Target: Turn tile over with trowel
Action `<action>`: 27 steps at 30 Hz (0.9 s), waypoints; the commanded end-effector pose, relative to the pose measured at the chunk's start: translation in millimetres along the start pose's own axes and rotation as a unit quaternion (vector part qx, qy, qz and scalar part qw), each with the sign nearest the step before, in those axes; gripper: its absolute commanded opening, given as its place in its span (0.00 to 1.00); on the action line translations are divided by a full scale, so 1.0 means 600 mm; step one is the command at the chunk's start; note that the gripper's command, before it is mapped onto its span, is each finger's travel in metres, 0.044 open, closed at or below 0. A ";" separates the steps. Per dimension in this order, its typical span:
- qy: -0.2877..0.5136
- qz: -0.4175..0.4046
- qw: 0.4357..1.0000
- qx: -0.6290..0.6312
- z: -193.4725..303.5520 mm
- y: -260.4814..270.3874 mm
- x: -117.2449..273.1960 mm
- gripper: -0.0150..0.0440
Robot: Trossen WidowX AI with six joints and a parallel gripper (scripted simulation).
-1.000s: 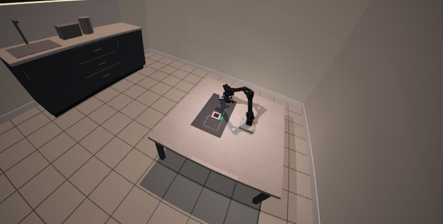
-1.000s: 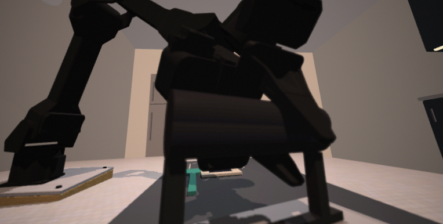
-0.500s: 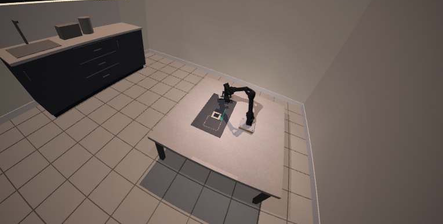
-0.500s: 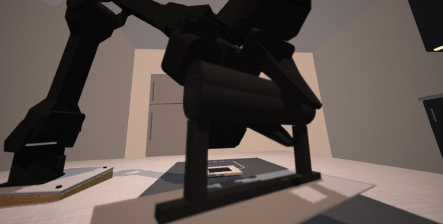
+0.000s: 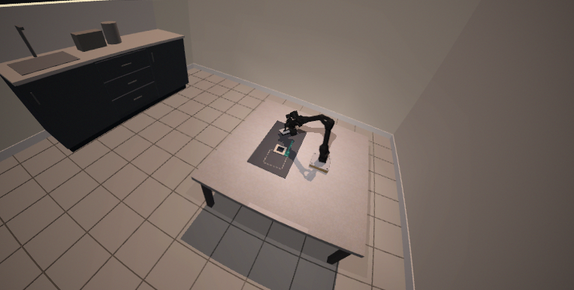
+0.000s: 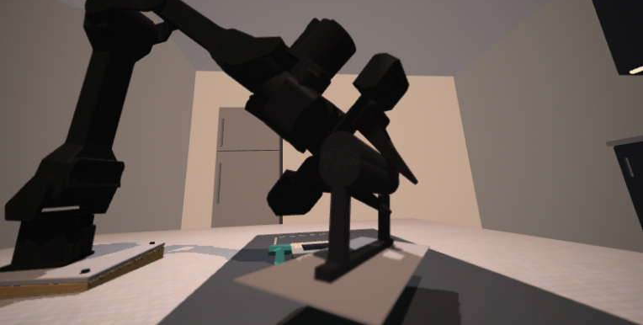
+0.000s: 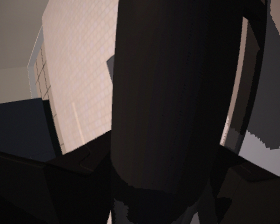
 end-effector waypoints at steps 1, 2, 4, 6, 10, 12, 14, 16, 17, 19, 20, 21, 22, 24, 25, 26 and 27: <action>0.048 -0.026 0.997 0.054 0.032 -0.002 0.023 0.25; 0.058 -0.030 0.996 0.067 0.040 -0.005 0.027 0.25; 0.080 -0.039 0.992 0.091 0.054 -0.010 0.035 0.25; 0.100 -0.049 0.987 0.116 0.069 -0.016 0.043 0.25; 0.140 -0.070 0.974 0.164 0.096 -0.029 0.062 0.25; 0.159 -0.082 0.966 0.188 0.110 -0.035 0.071 0.25; 0.178 -0.095 0.956 0.212 0.123 -0.042 0.081 0.25; 0.195 -0.107 0.947 0.233 0.135 -0.049 0.091 0.25; 0.199 -0.111 0.944 0.239 0.138 -0.050 0.093 0.25; 0.201 -0.112 0.943 0.241 0.139 -0.051 0.094 0.25; 0.201 -0.112 0.943 0.241 0.139 -0.051 0.094 0.25; 0.201 -0.112 0.943 0.241 0.139 -0.051 0.094 0.25; 0.201 -0.112 0.943 0.241 0.139 -0.051 0.094 0.25; 0.201 -0.112 0.943 0.241 0.139 -0.051 0.094 0.25; 0.201 -0.112 0.943 0.241 0.139 -0.051 0.094 0.25; 0.201 -0.112 0.943 0.241 0.139 -0.051 0.094 0.25; 0.201 -0.112 0.943 0.241 0.139 -0.051 0.094 0.25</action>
Point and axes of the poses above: the point midway between the two fingers, 35 mm back from their tips, its own x axis back along the fingers, its own y axis across the jaws, z = x × y, the point moved 2 cm from there along x, back along the fingers, and after that the axes turned 13 degrees about x, right-handed, at the moved point
